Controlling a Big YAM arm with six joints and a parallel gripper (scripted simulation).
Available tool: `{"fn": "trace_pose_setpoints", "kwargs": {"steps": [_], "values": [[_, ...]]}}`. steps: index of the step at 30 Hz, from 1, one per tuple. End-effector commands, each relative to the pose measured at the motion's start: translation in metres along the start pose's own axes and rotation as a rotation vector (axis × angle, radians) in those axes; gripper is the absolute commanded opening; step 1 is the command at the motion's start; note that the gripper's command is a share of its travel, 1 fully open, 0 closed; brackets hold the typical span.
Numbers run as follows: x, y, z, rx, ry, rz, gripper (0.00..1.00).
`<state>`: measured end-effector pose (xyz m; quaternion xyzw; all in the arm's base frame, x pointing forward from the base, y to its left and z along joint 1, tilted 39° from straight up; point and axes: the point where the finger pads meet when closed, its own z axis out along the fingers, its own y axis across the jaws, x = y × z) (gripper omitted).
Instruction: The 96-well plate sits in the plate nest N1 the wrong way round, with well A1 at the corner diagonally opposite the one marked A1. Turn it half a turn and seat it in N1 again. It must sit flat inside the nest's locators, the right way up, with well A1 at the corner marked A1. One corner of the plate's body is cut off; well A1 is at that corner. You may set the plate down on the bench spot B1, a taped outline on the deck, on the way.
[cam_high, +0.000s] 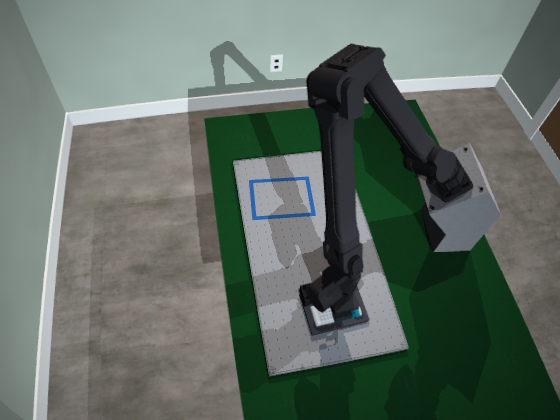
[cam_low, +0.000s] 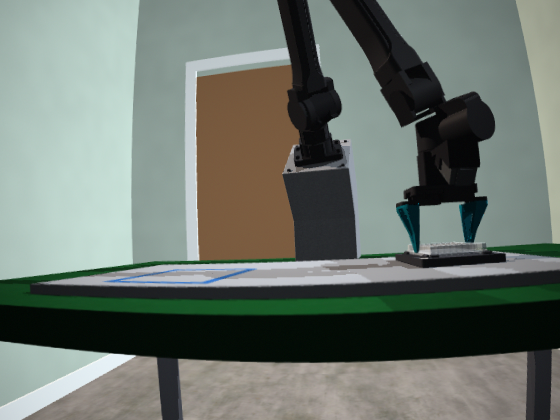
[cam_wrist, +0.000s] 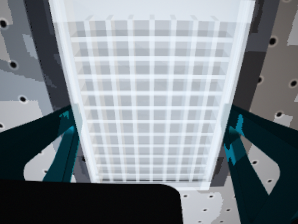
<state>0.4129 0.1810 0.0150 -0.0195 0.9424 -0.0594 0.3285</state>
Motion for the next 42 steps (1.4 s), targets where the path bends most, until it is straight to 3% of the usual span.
{"fn": "trace_pose_setpoints", "kwargs": {"steps": [1, 42], "values": [[-0.004, 0.006, -0.018, -0.015, -0.019, 0.004, 0.0], [-0.007, 0.006, -0.076, -0.018, -0.023, 0.007, 0.0]]}}
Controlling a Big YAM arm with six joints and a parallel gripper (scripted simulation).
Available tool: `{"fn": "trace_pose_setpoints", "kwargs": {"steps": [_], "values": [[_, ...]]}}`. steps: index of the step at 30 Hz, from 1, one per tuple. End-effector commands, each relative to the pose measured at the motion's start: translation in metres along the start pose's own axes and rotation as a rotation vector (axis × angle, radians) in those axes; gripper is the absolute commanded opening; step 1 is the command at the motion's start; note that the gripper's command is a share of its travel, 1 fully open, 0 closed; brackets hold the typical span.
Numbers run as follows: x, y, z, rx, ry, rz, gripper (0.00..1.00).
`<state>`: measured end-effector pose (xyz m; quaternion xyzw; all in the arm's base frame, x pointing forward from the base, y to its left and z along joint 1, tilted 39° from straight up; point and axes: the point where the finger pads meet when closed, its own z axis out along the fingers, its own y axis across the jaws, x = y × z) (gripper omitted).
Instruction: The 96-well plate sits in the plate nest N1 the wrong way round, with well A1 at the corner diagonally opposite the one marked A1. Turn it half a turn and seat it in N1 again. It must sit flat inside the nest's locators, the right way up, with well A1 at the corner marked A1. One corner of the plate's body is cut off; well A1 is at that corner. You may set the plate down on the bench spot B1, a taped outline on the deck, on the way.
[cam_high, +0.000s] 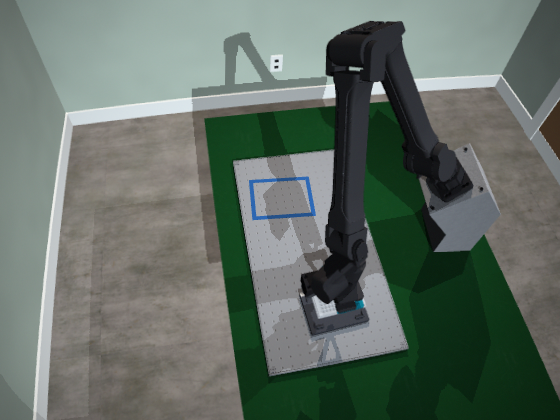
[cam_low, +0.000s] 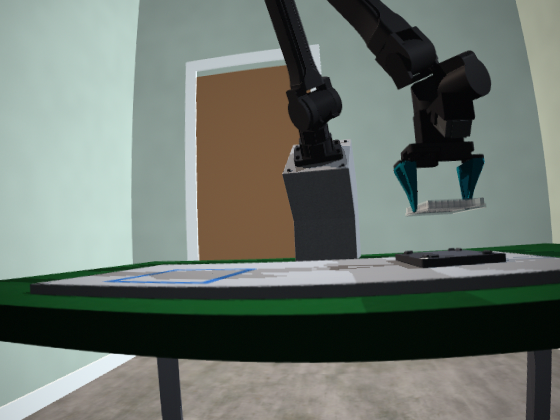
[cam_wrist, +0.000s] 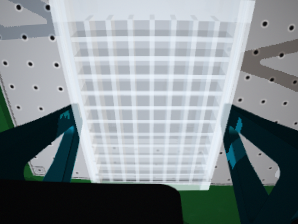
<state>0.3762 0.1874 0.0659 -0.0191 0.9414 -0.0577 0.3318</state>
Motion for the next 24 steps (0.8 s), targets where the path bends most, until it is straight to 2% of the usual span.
{"fn": "trace_pose_setpoints", "kwargs": {"steps": [1, 8, 24], "values": [[-0.004, 0.006, -0.015, -0.016, -0.017, 0.005, 0.0], [-0.005, 0.007, -0.026, -0.017, -0.019, 0.007, 0.0], [-0.005, 0.007, -0.026, -0.018, -0.019, 0.006, 0.0]]}}
